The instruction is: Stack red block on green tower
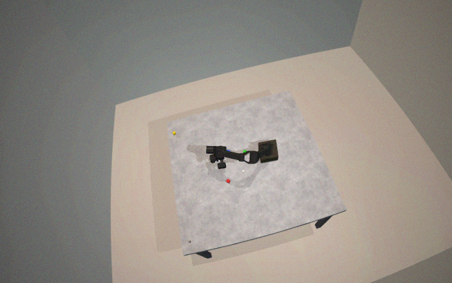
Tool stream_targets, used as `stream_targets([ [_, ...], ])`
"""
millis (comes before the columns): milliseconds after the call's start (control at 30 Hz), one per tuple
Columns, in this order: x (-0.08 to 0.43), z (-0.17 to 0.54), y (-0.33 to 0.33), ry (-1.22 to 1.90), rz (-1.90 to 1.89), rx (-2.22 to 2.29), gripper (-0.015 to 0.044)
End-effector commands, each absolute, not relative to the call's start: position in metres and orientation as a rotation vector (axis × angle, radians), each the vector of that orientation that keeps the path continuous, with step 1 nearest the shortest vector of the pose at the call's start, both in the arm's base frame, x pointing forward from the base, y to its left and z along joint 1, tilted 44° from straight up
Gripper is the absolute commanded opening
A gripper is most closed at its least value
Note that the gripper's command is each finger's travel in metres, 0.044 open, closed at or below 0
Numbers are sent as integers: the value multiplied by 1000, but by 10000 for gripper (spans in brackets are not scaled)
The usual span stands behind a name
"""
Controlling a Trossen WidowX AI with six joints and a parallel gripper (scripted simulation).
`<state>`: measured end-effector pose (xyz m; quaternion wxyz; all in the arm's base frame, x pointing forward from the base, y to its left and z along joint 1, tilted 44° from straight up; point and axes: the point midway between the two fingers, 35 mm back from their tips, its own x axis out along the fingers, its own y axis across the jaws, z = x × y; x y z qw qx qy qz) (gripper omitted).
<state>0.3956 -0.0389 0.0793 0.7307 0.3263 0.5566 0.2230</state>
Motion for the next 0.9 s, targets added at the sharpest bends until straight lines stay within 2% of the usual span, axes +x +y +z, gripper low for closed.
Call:
stream_targets([
  [0, 398, 87, -8, 1204, 614, 540, 440],
  [367, 389, 115, 84, 1068, 966, 57, 440],
  [867, 392, 89, 113, 1064, 972, 51, 440],
])
